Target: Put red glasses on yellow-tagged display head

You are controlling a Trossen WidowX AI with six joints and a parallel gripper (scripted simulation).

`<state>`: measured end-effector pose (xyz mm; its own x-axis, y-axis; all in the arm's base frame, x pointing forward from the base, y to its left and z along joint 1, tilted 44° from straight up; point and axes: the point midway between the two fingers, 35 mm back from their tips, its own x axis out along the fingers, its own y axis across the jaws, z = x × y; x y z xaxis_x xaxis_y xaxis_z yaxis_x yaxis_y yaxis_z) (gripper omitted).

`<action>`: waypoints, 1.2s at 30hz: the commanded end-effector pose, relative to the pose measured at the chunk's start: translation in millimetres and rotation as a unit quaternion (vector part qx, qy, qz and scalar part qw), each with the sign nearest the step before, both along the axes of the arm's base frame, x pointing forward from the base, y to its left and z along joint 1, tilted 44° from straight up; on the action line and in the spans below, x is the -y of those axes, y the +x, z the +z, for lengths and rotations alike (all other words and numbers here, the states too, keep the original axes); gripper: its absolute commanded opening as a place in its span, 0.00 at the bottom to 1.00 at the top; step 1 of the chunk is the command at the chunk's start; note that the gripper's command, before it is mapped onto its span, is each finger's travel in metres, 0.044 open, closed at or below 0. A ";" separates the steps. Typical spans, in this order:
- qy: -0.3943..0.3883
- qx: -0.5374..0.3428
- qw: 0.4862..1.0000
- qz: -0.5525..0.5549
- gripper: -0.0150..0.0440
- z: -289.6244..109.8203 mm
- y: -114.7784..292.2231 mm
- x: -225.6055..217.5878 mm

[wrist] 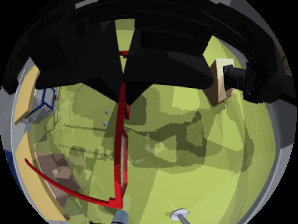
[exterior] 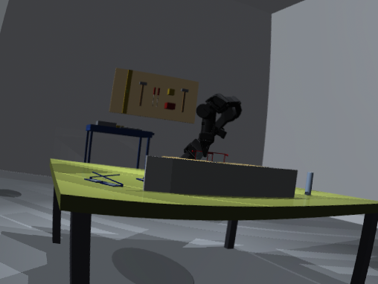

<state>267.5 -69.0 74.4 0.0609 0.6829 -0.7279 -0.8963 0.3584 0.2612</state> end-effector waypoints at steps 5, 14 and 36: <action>-0.008 0.084 0.992 0.092 0.25 -4.4 0.0 6.6; -0.016 0.173 0.967 0.188 0.25 -8.9 -0.3 12.7; -0.012 0.220 0.946 0.237 0.25 -27.7 1.1 -0.6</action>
